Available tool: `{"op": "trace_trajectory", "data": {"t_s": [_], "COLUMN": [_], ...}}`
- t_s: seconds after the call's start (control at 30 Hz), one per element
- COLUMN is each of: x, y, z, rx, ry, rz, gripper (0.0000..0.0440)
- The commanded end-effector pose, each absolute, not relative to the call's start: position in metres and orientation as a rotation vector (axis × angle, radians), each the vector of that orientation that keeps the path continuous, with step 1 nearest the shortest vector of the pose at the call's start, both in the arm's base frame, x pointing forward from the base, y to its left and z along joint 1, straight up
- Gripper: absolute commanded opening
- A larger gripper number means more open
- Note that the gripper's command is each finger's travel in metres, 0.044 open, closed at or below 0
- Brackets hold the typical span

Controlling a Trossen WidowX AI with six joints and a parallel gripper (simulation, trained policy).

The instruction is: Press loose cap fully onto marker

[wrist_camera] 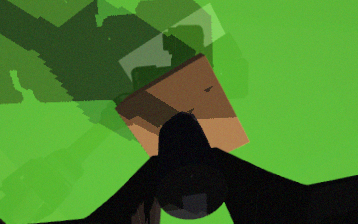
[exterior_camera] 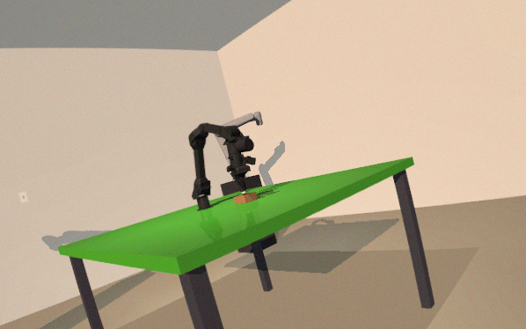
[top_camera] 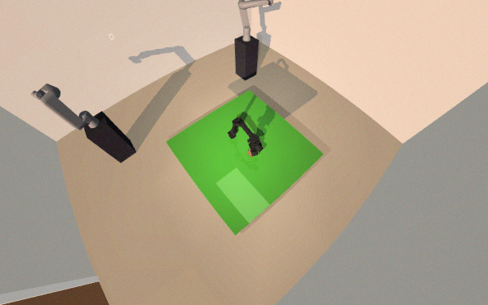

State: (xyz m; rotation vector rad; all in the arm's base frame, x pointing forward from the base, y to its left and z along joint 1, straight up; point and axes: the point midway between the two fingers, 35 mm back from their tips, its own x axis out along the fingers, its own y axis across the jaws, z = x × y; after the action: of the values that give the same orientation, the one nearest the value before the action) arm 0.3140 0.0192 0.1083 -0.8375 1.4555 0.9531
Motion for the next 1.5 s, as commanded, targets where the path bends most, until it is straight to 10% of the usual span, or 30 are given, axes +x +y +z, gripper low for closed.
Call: {"op": "trace_trajectory", "data": {"t_s": [0.0, 0.47, 0.77, 1.47], "x": [0.302, 0.292, 0.290, 0.305], "y": [0.024, 0.026, 0.029, 0.032], "z": [0.095, 0.094, 0.097, 0.150], "rx": [-0.806, -0.791, -0.789, -0.856], "ry": [1.501, 1.508, 1.465, 1.272], "rz": [1.010, 1.048, 1.063, 1.014], "gripper": [0.0146, 0.0270, 0.0436, 0.0440]}}
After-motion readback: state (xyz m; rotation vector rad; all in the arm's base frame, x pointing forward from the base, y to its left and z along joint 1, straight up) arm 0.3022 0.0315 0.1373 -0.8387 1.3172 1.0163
